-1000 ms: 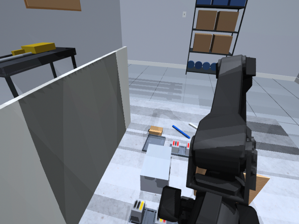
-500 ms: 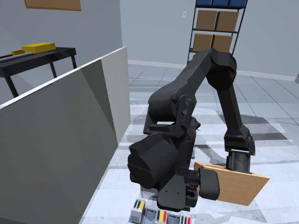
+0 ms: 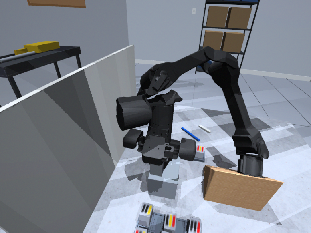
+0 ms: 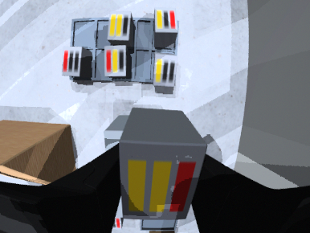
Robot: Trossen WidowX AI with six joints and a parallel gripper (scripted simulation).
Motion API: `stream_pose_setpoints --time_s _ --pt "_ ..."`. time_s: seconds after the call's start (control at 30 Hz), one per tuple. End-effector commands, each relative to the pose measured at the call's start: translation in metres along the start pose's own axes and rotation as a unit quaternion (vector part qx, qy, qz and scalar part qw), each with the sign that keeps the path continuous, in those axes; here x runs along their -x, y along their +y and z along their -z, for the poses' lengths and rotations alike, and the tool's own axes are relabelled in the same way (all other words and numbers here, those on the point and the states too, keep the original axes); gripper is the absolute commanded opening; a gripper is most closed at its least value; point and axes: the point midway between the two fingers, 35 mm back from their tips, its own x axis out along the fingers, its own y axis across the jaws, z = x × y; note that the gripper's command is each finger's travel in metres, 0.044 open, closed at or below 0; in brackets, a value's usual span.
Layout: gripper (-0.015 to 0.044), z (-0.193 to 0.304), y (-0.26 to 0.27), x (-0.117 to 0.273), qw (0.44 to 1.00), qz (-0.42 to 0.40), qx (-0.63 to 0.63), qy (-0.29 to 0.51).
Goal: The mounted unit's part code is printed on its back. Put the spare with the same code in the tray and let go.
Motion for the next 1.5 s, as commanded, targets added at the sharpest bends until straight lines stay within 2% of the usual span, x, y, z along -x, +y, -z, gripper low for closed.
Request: stream_pose_setpoints --time_s 0.0,0.23,0.57,1.07,1.47 --pt "0.0000 0.028 -0.019 0.007 1.000 0.013 -0.019 -0.008" --pt "0.0000 0.066 -0.035 0.008 0.999 0.018 -0.036 -0.007" --pt "0.0000 0.149 -0.054 0.010 0.999 0.023 -0.033 0.011" --pt "0.0000 0.273 -0.043 0.010 0.998 0.006 -0.015 0.062" --pt "0.0000 0.278 -0.042 0.007 0.998 0.005 -0.014 0.064"
